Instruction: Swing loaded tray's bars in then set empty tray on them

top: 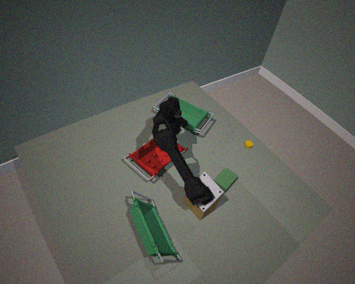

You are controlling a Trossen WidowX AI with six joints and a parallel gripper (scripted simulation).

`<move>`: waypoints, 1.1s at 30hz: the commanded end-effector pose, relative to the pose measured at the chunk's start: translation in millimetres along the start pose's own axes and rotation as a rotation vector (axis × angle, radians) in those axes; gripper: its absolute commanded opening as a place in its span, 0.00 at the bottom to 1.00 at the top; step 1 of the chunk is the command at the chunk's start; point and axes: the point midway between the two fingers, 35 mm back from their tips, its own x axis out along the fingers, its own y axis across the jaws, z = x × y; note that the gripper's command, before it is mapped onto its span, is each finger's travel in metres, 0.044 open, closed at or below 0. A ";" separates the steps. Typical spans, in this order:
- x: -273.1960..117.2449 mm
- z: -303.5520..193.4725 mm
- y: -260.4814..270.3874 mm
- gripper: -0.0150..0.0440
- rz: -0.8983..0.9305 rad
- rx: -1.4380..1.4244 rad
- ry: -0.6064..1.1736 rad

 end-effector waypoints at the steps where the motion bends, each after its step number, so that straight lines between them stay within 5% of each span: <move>1: 2.7 -0.3 0.7 0.39 0.002 0.000 0.004; 25: 0.3 -0.1 0.5 0.39 0.002 0.000 0.004; 33: -81.1 -1.8 2.1 0.39 0.000 -0.001 0.007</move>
